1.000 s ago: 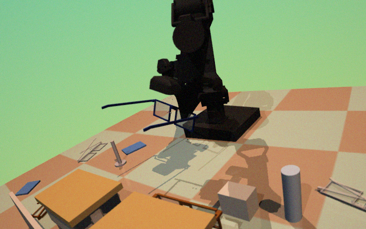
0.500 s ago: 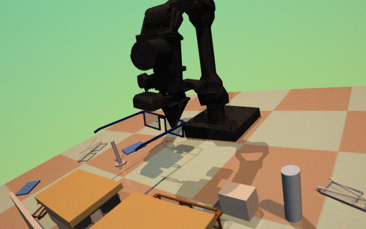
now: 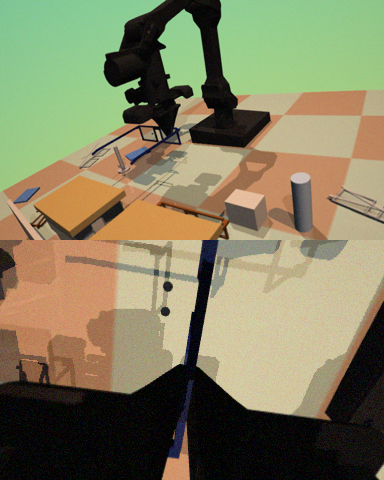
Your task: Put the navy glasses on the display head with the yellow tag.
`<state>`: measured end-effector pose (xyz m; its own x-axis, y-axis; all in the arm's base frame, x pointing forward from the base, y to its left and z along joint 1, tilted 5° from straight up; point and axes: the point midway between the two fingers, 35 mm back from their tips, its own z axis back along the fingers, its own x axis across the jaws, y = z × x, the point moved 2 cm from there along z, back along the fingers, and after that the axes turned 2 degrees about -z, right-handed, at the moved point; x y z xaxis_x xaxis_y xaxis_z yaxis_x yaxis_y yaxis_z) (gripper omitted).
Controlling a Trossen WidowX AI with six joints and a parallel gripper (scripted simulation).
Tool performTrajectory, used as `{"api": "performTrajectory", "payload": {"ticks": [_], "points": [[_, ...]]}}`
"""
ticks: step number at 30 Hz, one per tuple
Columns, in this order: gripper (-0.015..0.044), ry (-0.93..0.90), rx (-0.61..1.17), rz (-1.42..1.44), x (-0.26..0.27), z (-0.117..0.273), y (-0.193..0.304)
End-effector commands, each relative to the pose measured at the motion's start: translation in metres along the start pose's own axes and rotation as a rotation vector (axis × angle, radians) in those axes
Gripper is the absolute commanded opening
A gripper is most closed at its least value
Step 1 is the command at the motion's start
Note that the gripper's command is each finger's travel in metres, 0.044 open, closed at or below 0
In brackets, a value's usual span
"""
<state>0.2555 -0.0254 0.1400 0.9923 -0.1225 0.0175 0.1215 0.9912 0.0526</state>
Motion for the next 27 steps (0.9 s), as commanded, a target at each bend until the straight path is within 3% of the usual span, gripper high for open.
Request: {"api": "performTrajectory", "payload": {"ticks": [1,27], "points": [[0.0000,0.003,0.030,0.012,0.001,-0.002,-0.003],[0.0000,0.003,0.017,0.012,0.001,-0.032,-0.002]]}}
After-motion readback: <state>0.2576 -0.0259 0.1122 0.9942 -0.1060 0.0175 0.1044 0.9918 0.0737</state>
